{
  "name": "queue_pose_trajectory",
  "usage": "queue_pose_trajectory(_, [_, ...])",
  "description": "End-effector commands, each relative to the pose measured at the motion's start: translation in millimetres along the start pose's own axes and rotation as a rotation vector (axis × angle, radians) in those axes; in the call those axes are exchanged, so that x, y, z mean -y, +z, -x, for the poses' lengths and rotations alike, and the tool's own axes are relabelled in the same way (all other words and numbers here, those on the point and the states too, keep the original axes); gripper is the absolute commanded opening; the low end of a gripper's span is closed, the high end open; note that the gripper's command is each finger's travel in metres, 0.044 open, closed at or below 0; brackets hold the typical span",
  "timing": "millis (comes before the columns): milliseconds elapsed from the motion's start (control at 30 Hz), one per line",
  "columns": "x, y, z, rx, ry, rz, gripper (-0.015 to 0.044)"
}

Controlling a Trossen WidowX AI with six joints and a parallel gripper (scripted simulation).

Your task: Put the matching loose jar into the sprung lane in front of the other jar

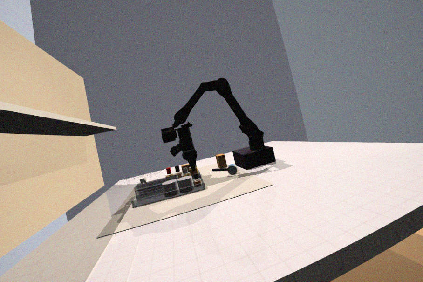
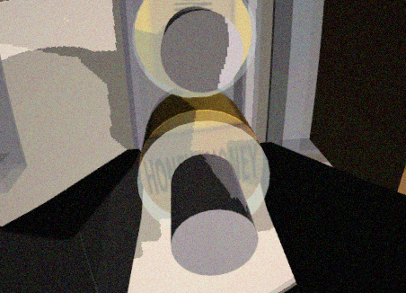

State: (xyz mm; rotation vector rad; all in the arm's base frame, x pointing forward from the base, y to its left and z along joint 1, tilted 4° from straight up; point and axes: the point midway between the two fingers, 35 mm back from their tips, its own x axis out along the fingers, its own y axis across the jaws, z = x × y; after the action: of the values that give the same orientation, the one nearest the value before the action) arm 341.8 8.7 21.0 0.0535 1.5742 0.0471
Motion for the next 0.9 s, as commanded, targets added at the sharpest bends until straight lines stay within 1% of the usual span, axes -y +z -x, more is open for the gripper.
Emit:
queue_pose_trajectory(0, [-0.3, 6.1, 0.0, 0.024, 0.001, -0.001, 0.0000])
queue_pose_trajectory(867, [-0.3, 6.1, -9.3, 0.023, 0.001, -0.001, 0.0000])
